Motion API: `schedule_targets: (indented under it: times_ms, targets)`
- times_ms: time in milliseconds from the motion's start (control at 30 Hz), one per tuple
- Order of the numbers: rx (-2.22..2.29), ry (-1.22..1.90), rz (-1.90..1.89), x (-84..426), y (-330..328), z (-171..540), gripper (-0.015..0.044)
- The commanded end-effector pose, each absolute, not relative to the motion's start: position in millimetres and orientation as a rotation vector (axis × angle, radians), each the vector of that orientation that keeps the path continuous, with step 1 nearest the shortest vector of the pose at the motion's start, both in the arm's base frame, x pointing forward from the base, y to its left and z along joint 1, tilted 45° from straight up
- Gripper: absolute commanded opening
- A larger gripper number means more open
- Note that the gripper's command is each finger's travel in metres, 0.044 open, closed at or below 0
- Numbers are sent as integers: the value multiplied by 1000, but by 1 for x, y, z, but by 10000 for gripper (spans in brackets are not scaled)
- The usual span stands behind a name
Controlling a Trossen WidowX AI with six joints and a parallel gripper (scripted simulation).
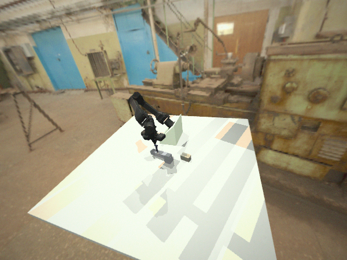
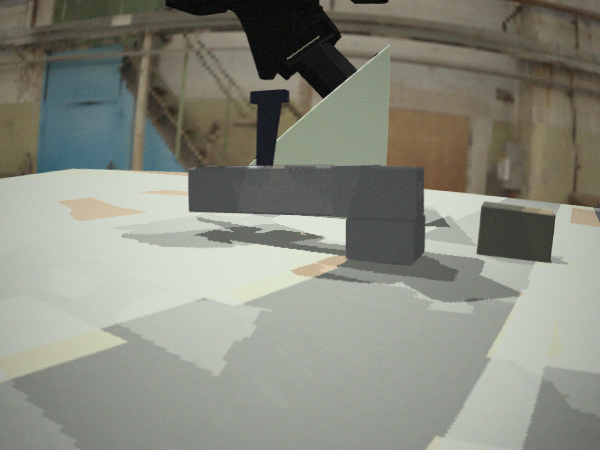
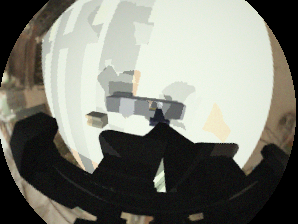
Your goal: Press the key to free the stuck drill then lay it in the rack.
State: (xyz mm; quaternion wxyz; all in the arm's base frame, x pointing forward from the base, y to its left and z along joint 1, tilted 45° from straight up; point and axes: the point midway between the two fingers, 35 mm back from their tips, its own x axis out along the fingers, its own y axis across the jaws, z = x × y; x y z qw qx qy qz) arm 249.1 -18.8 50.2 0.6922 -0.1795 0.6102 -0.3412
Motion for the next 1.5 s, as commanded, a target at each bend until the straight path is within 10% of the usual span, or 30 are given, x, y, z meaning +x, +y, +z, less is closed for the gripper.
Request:
schedule_targets:
  times_ms: [0,1467]
  targets:
    - [-421,1366,-772,247,-22,45,0]
    - [-423,1365,-773,245,-26,37,0]
